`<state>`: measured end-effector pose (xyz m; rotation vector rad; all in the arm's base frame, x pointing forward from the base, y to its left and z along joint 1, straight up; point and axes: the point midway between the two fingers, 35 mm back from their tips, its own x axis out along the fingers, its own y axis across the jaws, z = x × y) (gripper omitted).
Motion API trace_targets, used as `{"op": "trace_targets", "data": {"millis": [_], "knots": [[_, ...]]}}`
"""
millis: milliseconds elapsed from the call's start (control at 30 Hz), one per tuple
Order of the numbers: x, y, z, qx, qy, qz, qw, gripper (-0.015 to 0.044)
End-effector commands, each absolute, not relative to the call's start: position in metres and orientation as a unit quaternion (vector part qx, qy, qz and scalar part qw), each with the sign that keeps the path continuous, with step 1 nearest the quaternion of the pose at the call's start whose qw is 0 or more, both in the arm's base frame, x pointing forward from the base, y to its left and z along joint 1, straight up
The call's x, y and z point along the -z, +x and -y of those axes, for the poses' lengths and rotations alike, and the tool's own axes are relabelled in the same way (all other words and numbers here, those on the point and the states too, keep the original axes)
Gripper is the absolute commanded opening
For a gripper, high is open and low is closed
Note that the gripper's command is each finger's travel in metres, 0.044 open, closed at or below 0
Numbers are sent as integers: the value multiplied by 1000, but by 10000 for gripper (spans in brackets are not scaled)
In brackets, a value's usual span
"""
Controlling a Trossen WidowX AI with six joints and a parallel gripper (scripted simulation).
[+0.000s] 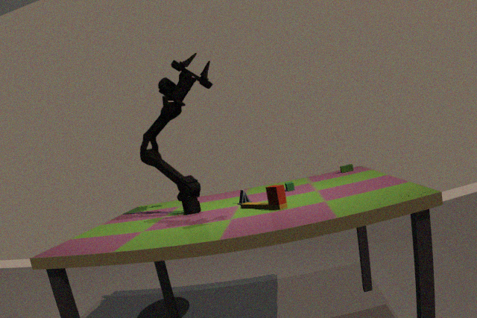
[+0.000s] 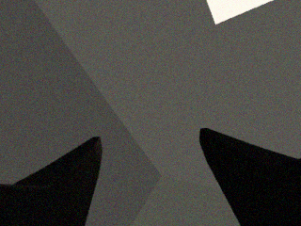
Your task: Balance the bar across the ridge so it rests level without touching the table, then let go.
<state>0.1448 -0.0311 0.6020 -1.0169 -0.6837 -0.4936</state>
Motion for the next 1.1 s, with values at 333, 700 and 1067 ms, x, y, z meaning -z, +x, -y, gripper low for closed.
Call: {"op": "trace_targets", "data": {"millis": [333, 700, 1067], "knots": [[-562, 221, 100, 265, -504, 157, 807, 315], [-516, 274, 138, 236, -561, 23, 793, 315], [-463, 315, 169, 166, -624, -119, 754, 315]]}}
